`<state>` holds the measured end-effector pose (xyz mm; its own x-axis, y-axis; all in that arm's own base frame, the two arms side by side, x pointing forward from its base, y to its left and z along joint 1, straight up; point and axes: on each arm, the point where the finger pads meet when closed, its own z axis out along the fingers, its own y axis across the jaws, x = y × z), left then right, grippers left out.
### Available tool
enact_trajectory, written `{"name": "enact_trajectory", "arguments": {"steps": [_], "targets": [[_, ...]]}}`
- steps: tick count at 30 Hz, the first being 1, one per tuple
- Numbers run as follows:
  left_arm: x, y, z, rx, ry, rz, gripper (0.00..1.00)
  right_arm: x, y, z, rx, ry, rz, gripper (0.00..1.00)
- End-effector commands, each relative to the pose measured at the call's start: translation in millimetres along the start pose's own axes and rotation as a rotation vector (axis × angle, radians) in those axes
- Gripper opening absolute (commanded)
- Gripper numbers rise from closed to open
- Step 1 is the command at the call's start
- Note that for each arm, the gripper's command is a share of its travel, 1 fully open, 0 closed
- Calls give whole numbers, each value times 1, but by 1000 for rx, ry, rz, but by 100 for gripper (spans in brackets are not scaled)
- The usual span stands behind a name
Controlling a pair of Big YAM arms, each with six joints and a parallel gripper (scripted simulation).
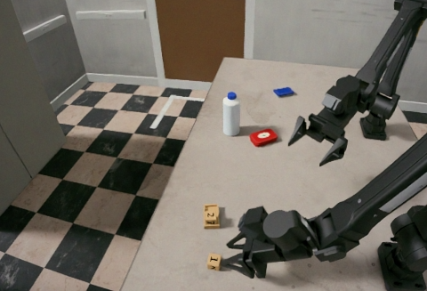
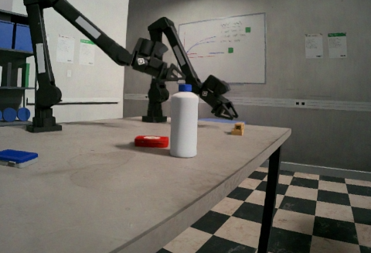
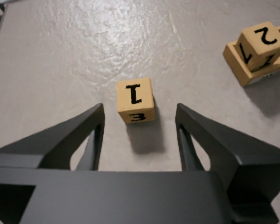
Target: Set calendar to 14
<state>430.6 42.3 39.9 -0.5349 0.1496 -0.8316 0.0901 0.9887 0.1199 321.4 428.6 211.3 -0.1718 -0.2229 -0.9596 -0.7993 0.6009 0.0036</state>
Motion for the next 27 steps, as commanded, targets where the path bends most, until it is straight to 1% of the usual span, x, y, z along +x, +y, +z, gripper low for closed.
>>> {"name": "enact_trajectory", "arguments": {"steps": [1,4,6,10,11,13,27], "targets": [[7,5,6,0,30,-145,53,-6,3,0,-6,-5,-6,100],[20,6,5,2,54,-174,53,-6,3,0,-6,-5,-6,100],[23,6,4,3,61,-156,53,-6,3,0,-6,-5,-6,100],[15,3,3,8,41,-142,53,-6,3,0,-6,-5,-6,100],[9,6,9,5,28,-140,53,-6,3,0,-6,-5,-6,100],[4,3,13,8,14,-144,53,-6,3,0,-6,-5,-6,100],[4,4,31,5,14,-144,53,-6,3,0,-6,-5,-6,100]]}}
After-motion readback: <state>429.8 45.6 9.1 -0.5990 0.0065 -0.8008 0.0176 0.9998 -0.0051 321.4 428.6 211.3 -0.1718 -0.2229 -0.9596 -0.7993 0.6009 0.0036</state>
